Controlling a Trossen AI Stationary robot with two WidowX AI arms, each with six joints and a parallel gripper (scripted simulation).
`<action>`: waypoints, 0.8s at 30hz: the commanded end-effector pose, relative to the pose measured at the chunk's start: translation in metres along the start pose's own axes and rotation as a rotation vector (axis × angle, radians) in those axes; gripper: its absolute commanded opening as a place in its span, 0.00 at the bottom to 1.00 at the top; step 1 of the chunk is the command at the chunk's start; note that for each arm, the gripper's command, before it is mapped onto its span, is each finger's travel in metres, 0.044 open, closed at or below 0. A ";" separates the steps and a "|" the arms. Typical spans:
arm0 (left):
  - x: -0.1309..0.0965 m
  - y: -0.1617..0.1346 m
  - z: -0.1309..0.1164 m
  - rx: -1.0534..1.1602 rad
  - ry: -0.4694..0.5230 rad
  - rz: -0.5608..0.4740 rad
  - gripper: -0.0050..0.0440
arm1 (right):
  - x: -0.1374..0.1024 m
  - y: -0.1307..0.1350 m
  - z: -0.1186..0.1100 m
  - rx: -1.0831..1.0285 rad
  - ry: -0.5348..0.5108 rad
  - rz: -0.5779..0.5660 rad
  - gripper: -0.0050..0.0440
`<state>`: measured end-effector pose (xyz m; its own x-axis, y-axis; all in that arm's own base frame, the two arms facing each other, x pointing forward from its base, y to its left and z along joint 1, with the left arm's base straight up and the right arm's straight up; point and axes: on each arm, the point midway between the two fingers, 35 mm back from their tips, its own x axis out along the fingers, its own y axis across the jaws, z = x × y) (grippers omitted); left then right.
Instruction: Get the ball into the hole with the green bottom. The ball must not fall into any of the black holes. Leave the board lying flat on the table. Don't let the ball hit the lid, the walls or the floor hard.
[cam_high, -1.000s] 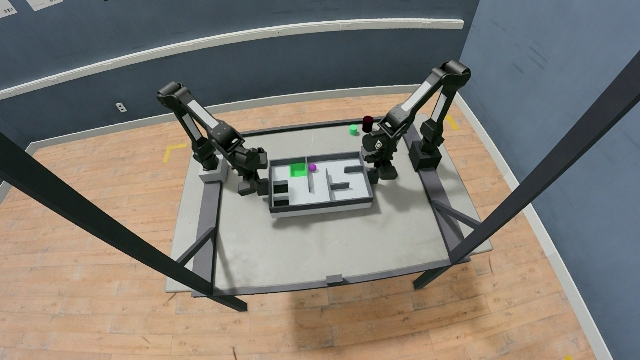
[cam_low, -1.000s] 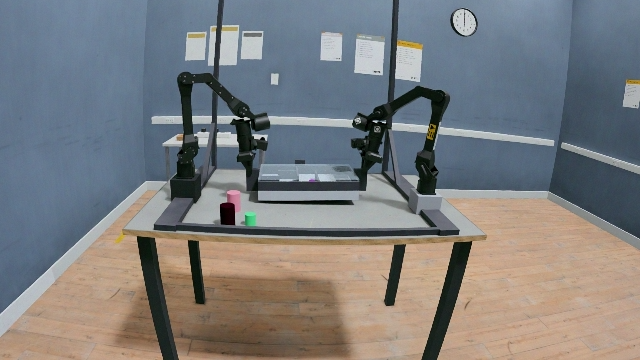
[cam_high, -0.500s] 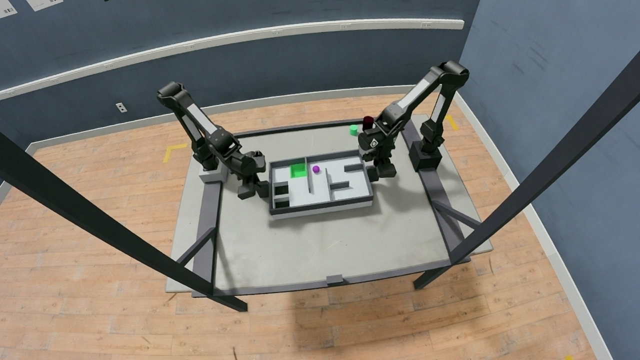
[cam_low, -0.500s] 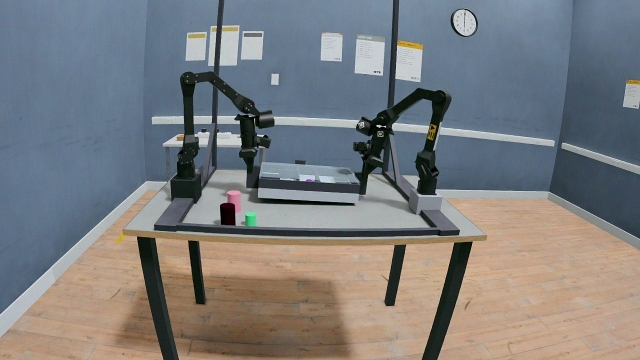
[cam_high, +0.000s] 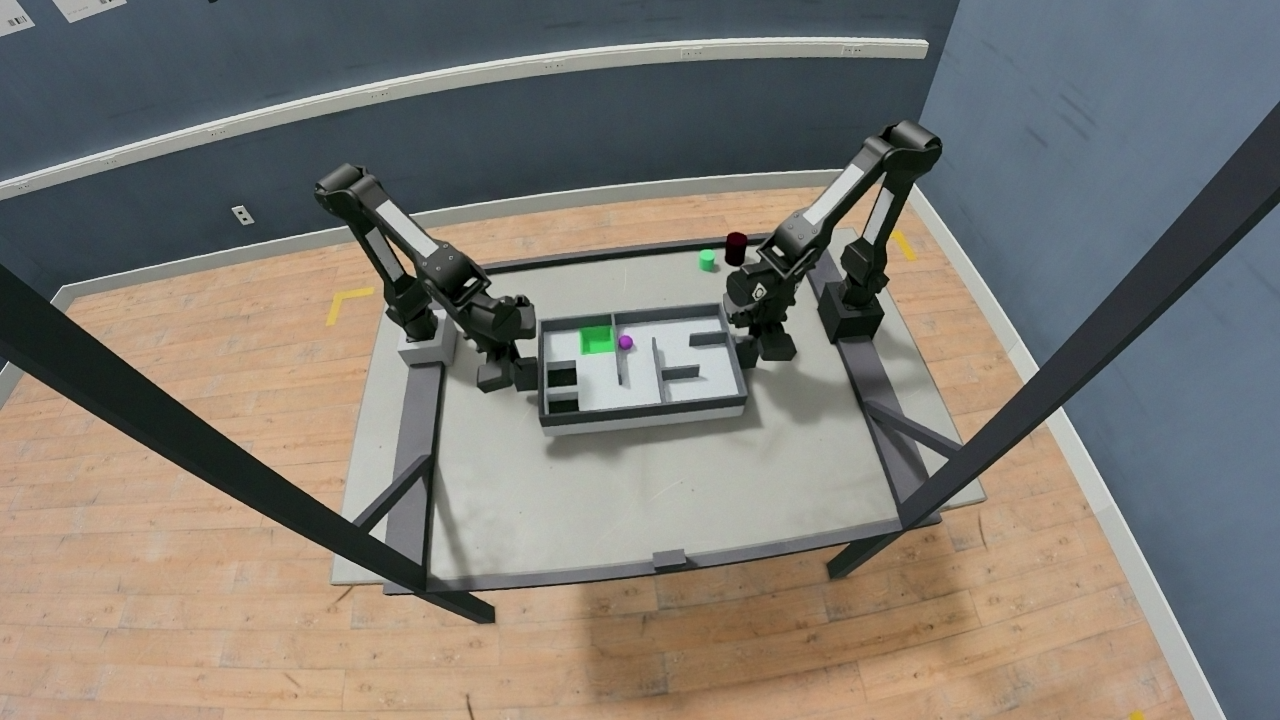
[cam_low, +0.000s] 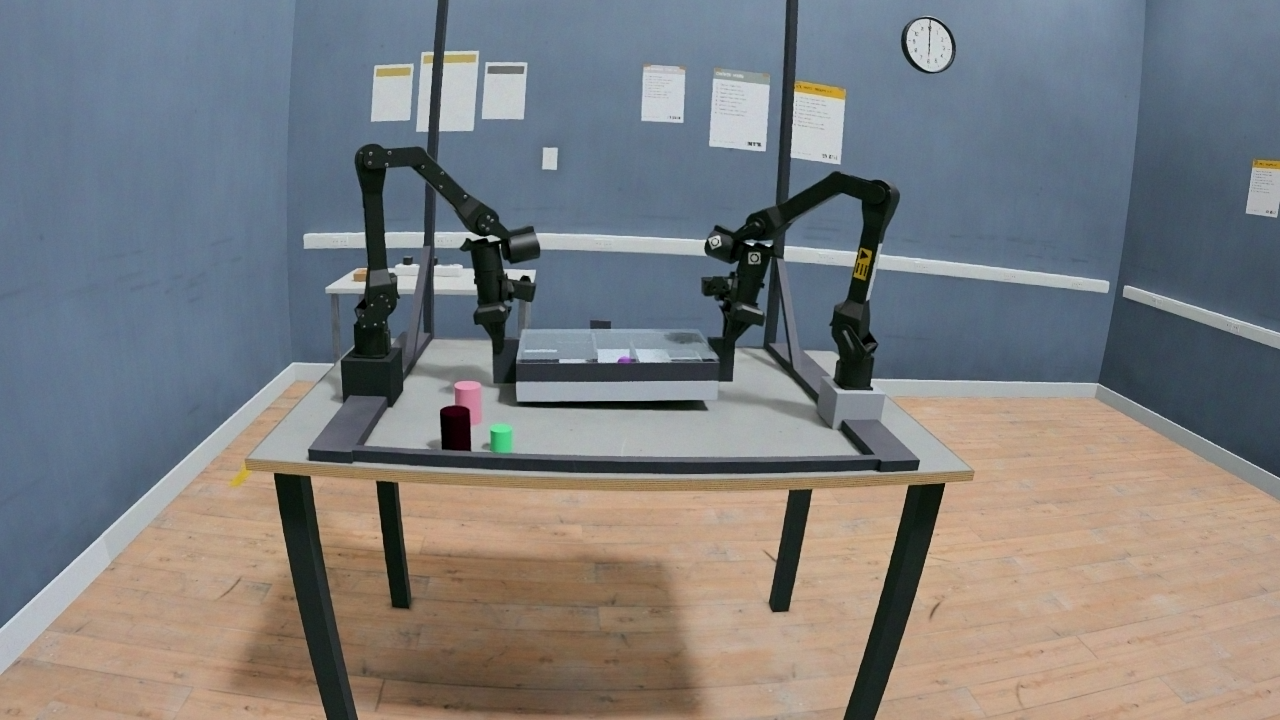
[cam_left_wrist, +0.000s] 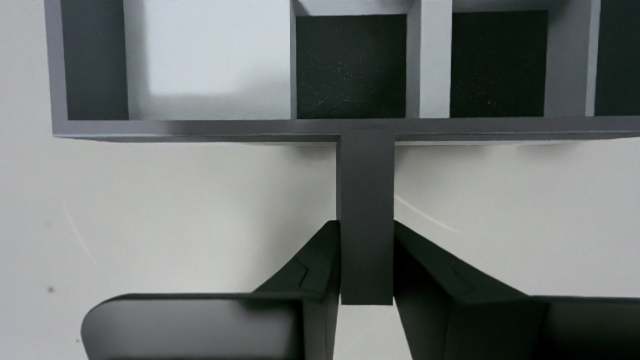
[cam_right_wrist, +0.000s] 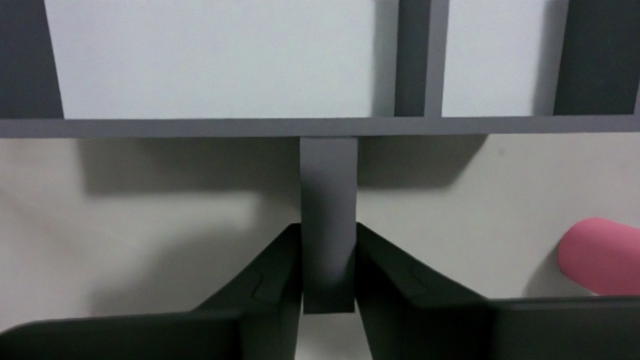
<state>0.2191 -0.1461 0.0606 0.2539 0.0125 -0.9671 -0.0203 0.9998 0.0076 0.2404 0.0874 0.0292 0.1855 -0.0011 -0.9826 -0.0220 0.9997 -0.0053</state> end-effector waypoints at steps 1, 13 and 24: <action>-0.010 -0.007 0.010 -0.009 -0.041 -0.018 0.00 | -0.007 0.003 0.010 -0.002 -0.027 0.004 0.00; 0.006 -0.006 0.000 -0.006 -0.093 -0.006 0.00 | -0.019 0.003 0.014 -0.004 0.032 -0.004 0.00; -0.011 -0.003 0.011 -0.019 -0.055 -0.070 0.00 | -0.009 -0.002 0.006 0.004 -0.019 0.053 0.00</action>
<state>0.2175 -0.1453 0.0534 0.2882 0.0003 -0.9576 -0.0222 0.9997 -0.0063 0.2417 0.0857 0.0345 0.1500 0.0087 -0.9886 -0.0232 0.9997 0.0053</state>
